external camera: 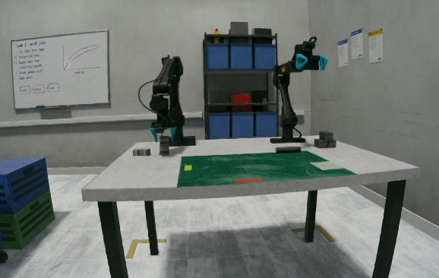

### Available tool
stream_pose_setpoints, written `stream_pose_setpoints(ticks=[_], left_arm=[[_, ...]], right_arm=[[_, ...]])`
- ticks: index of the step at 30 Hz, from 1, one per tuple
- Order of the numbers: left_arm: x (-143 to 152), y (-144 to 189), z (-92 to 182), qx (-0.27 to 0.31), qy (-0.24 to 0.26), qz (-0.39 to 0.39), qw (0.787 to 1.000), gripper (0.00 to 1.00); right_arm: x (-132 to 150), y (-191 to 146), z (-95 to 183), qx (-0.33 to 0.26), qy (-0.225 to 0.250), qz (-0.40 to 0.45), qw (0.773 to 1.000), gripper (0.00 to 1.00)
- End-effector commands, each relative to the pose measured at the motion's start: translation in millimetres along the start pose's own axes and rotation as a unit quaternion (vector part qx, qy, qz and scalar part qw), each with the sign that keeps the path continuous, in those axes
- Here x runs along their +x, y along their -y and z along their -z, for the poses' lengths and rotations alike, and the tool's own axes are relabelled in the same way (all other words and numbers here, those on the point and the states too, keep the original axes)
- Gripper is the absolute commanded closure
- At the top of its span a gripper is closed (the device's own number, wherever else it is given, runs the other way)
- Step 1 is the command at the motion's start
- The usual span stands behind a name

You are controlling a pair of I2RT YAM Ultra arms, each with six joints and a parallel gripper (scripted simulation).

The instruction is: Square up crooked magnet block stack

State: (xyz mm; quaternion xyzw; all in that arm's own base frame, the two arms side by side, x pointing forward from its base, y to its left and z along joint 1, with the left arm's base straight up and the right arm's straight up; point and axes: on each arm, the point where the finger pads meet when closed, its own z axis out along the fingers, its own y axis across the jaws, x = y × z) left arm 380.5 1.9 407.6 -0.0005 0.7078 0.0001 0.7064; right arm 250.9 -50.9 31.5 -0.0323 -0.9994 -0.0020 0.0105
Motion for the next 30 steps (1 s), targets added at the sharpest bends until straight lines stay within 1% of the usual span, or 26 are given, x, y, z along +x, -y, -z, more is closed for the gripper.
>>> stream_pose_setpoints(ticks=[1, 2, 4, 5, 6, 8, 10, 17, 19, 20, 22, 23, 24, 26, 27, 30], left_arm=[[-18.0, 2.0, 8.9, 0.001, 0.014, -0.004, 1.0, 0.0], [-18.0, 2.0, 8.9, 0.001, 0.014, -0.004, 1.0, 0.0], [-18.0, 2.0, 8.9, 0.001, 0.014, -0.004, 1.0, 0.0], [-18.0, 2.0, 8.9, 0.001, 0.014, -0.004, 1.0, 0.0], [-18.0, 2.0, 8.9, 0.001, 0.014, -0.004, 1.0, 0.0], [-18.0, 2.0, 8.9, 0.001, 0.014, -0.004, 1.0, 0.0], [-18.0, 2.0, 8.9, 0.001, 0.014, -0.004, 1.0, 0.0], [-18.0, 2.0, 8.9, 0.001, 0.014, -0.004, 1.0, 0.0], [-18.0, 2.0, 8.9, 0.001, 0.014, -0.004, 1.0, 0.0], [-18.0, 2.0, 8.9, 0.001, 0.014, -0.004, 1.0, 0.0], [-18.0, 2.0, 8.9, 0.001, 0.014, -0.004, 1.0, 0.0], [-18.0, 2.0, 8.9, 0.001, 0.014, -0.004, 1.0, 0.0], [-18.0, 2.0, 8.9, 0.001, 0.014, -0.004, 1.0, 0.0], [-18.0, 2.0, 8.9, 0.001, 0.014, -0.004, 1.0, 0.0], [-18.0, 2.0, 8.9, 0.001, 0.014, -0.004, 1.0, 0.0], [-18.0, 2.0, 8.9, 0.001, 0.014, -0.004, 1.0, 0.0]], right_arm=[[2.5, 0.6, 4.5, 0.0, -0.005, 0.0, 1.0, 0.23], [1.0, 6.9, -17.2, 0.006, 0.003, -0.005, 1.0, 0.23], [-4.1, 8.1, -22.4, 0.008, 0.017, -0.005, 1.0, 0.23], [3.5, 6.2, -19.8, 0.005, 0.002, -0.004, 1.0, 0.23], [2.1, 2.8, -14.9, 0.005, -0.001, 0.002, 1.0, 0.23], [-13.3, 1.8, -4.9, 0.008, 0.021, 0.0, 1.0, 0.23], [-12.0, 2.9, -9.2, 0.006, 0.012, -0.004, 1.0, 0.23], [-14.8, 6.4, -6.1, 0.006, 0.019, -0.007, 1.0, 0.23], [1.2, 5.9, -18.2, 0.002, -0.005, -0.006, 1.0, 0.23], [1.5, 5.2, -18.5, 0.002, -0.006, -0.004, 1.0, 0.23], [-1.6, 4.9, -12.5, 0.004, 0.006, -0.002, 1.0, 0.23], [-1.0, 4.3, -13.5, 0.004, 0.004, -0.002, 1.0, 0.23], [-0.1, 3.6, -9.0, 0.006, 0.018, -0.001, 1.0, 0.23], [-14.4, 3.8, -8.1, 0.005, 0.017, -0.003, 1.0, 0.23], [-17.2, 2.6, -4.6, 0.006, 0.024, -0.002, 1.0, 0.23], [-13.2, 2.9, -9.1, 0.005, 0.015, -0.005, 1.0, 0.23]])
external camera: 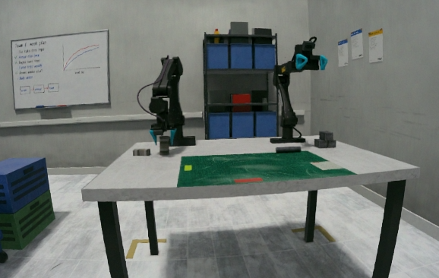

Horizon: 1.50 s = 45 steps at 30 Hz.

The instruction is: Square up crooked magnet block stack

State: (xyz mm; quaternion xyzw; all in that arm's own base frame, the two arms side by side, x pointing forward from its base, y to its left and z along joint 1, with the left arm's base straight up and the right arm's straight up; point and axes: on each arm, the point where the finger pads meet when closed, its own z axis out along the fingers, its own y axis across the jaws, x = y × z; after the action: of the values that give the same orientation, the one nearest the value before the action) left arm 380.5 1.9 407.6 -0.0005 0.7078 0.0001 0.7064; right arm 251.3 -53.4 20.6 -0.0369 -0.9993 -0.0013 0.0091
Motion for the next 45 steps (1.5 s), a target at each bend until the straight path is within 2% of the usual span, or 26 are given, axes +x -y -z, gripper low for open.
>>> stream_pose_setpoints(ticks=[1, 8, 9, 45], left_arm=[[-18.0, 2.0, 8.9, 0.001, 0.014, -0.004, 1.0, 0.0], [-18.0, 2.0, 8.9, 0.001, 0.014, -0.004, 1.0, 0.0], [-18.0, 2.0, 8.9, 0.001, 0.014, -0.004, 1.0, 0.0], [-18.0, 2.0, 8.9, 0.001, 0.014, -0.004, 1.0, 0.0]], right_arm=[[-15.0, -1.3, 2.4, 0.005, 0.015, 0.003, 1.0, 0.23], [-16.9, 0.0, 3.5, 0.005, 0.017, 0.0, 1.0, 0.23], [-3.0, 5.8, 8.3, 0.006, 0.003, -0.008, 1.0, 0.53], [-3.1, 5.3, 8.3, 0.006, 0.003, -0.007, 1.0, 0.55]])
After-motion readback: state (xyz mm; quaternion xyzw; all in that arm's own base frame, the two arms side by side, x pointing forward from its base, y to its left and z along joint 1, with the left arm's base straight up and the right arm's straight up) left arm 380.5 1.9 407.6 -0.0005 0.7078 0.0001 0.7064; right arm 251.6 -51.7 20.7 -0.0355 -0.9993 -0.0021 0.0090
